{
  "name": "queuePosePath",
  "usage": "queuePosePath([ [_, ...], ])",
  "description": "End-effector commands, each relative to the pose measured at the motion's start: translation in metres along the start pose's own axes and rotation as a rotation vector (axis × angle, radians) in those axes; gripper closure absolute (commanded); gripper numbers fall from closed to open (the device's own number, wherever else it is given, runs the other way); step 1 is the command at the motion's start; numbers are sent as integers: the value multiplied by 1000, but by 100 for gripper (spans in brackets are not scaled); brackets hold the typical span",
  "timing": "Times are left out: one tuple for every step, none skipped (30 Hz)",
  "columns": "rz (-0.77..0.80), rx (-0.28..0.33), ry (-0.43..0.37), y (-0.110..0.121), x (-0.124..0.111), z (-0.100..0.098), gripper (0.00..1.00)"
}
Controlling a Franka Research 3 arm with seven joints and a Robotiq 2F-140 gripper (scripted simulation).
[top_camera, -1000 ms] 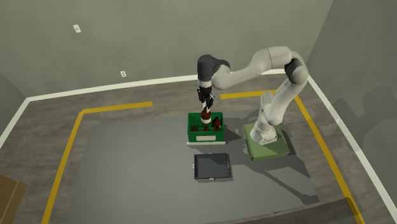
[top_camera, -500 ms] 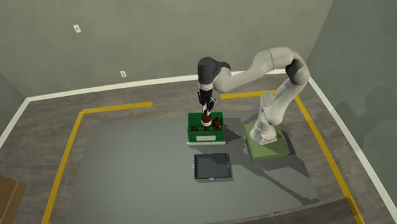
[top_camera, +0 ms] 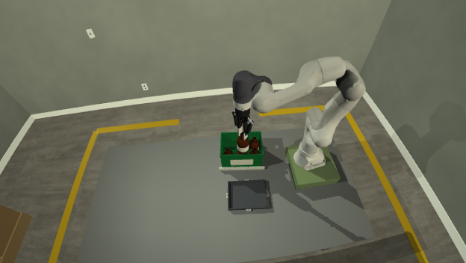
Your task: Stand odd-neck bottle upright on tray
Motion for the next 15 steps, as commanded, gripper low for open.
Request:
queuePosePath([
  [24, 1, -3, 5, -6, -2, 90],
  [24, 1, -3, 6, -7, -2, 90],
  [24, 1, -3, 7, -9, -2, 90],
  [24, 1, -3, 9, -11, -2, 90],
  [24, 1, -3, 10, -13, -2, 90],
  [24, 1, -3, 12, -15, -2, 90],
  [24, 1, -3, 13, -16, -2, 90],
  [24, 1, -3, 15, -18, -2, 90],
  [24, 1, -3, 16, -20, -2, 90],
  [24, 1, -3, 18, -22, -2, 90],
  [24, 1, -3, 19, -24, -2, 90],
  [24, 1, -3, 21, -26, -2, 90],
  [24, 1, -3, 22, -28, -2, 90],
  [24, 1, -3, 24, -29, -2, 90],
  [24, 1, -3, 24, -29, -2, 90],
])
Point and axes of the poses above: the point where the finger pads meet when closed, its own z axis out along the fingers, its own y axis across the jaws, x = y × z, the point moved 6 cm from there along -z, back along the fingers, and after that the axes turned 10 degrees about -z, right-handed, at the moved point
